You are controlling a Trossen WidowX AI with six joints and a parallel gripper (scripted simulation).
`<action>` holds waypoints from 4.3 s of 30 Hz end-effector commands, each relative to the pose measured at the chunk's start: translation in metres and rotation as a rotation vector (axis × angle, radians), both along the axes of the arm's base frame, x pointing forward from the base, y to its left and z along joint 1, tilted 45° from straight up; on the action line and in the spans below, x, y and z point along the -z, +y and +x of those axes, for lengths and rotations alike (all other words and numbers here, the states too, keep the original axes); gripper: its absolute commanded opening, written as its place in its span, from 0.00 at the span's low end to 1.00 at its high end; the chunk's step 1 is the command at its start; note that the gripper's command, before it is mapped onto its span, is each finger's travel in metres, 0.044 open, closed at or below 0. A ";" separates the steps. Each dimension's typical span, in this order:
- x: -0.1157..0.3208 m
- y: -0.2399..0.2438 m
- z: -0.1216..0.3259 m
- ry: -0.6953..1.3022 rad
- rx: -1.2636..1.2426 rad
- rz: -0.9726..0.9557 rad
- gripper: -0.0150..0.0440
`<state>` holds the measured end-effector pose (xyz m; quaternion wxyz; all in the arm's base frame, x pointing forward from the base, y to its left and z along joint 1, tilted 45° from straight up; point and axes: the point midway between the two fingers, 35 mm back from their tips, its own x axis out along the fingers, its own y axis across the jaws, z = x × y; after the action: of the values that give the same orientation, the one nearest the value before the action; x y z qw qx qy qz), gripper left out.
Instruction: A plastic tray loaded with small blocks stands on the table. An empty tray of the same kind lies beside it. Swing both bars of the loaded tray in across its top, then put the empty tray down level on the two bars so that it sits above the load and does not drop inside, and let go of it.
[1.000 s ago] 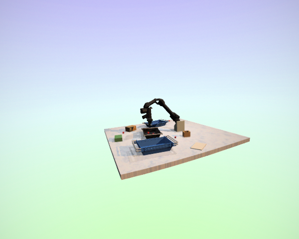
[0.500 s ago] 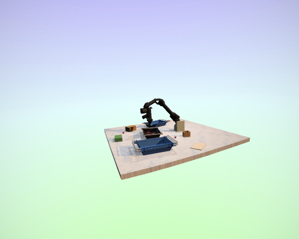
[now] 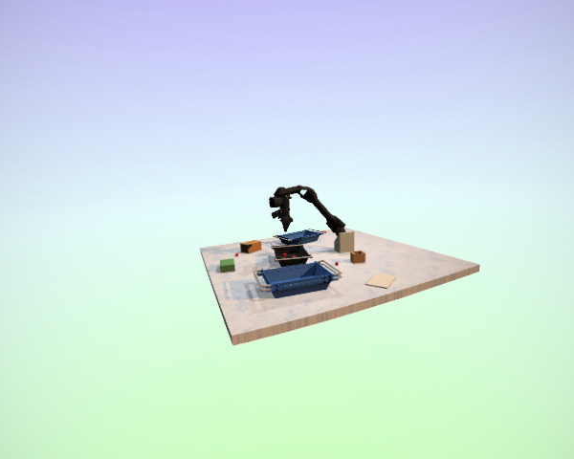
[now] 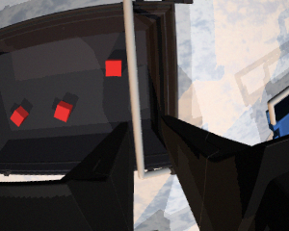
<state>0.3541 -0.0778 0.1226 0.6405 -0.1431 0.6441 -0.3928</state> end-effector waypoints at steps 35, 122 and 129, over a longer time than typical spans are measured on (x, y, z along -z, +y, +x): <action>0.240 0.111 0.080 -0.055 0.098 0.002 0.39; 0.181 0.078 0.055 -0.031 0.074 0.000 0.39; 0.181 0.078 0.055 -0.031 0.074 0.000 0.25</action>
<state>0.4095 0.0018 -0.0573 0.6361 -0.1123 0.6383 -0.4187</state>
